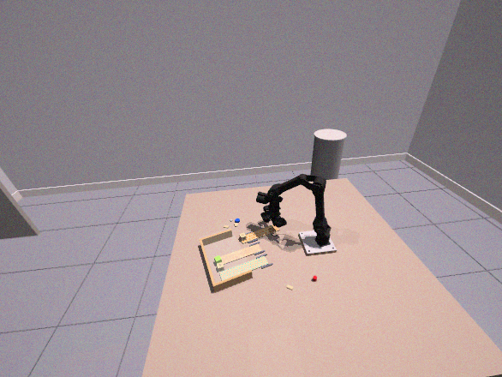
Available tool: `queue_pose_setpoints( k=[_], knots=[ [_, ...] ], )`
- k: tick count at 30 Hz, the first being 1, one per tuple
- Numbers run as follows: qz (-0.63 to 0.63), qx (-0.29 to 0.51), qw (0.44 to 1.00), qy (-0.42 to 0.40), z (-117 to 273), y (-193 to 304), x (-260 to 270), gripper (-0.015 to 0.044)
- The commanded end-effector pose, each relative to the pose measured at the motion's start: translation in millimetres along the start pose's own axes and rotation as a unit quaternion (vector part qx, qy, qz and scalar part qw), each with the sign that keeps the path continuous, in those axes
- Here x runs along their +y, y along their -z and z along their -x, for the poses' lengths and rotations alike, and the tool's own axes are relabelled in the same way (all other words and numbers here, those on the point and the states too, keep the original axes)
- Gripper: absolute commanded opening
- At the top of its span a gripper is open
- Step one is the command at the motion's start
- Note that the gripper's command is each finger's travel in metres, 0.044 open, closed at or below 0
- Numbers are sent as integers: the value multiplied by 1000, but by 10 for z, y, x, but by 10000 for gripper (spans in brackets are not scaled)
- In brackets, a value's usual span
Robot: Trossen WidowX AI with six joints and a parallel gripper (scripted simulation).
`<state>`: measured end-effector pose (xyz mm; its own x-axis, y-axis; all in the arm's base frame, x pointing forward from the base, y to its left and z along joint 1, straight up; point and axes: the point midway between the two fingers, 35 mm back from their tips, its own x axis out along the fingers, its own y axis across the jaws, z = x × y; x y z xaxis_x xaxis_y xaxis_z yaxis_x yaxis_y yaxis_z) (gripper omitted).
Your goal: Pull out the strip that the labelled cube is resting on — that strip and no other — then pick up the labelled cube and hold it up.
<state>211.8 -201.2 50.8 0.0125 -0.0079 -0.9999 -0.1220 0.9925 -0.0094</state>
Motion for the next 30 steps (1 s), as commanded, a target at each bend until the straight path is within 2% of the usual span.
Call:
queue_pose_setpoints(
  k=[1,2,19,30],
  knots=[
    [0,-3,1000,7,169,-36,-45,0],
    [0,-3,1000,7,169,-36,-45,0],
    [25,-6,1000,7,218,-738,-18,440],
    [25,-7,1000,7,271,-1158,-12,440]
  ],
)
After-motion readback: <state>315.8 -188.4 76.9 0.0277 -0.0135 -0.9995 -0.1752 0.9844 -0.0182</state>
